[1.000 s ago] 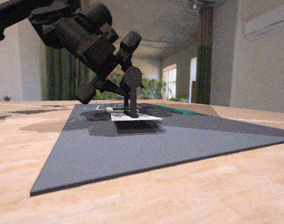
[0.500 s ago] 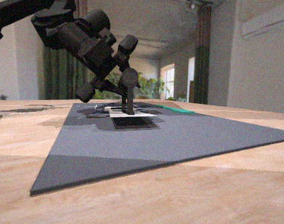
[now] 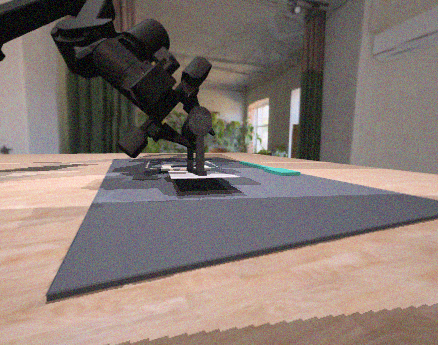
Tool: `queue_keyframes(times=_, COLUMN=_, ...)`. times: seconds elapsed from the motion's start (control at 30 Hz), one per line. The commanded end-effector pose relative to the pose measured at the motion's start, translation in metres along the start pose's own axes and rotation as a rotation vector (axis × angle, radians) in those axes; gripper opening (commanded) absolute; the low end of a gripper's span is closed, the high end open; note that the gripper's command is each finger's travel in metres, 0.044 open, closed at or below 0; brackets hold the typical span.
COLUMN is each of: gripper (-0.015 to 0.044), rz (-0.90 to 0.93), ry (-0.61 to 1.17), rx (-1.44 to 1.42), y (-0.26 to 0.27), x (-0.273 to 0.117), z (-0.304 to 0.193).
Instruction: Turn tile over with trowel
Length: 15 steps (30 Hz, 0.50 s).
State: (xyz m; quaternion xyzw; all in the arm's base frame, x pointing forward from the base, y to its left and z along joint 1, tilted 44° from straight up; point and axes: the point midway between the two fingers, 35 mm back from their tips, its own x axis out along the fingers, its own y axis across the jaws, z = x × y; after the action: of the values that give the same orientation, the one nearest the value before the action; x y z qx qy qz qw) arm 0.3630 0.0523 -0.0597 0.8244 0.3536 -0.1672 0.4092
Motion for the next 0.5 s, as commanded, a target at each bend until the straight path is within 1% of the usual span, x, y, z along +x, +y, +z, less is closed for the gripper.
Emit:
queue_keyframes(times=0.0, gripper=0.0, rz=0.002, ry=0.021, rx=-0.013, y=0.002, x=0.0, z=-0.008)
queue_keyframes(times=0.47, gripper=0.0, rz=0.001, ry=0.087, rx=0.065, y=0.016, x=-0.011, z=-0.004)
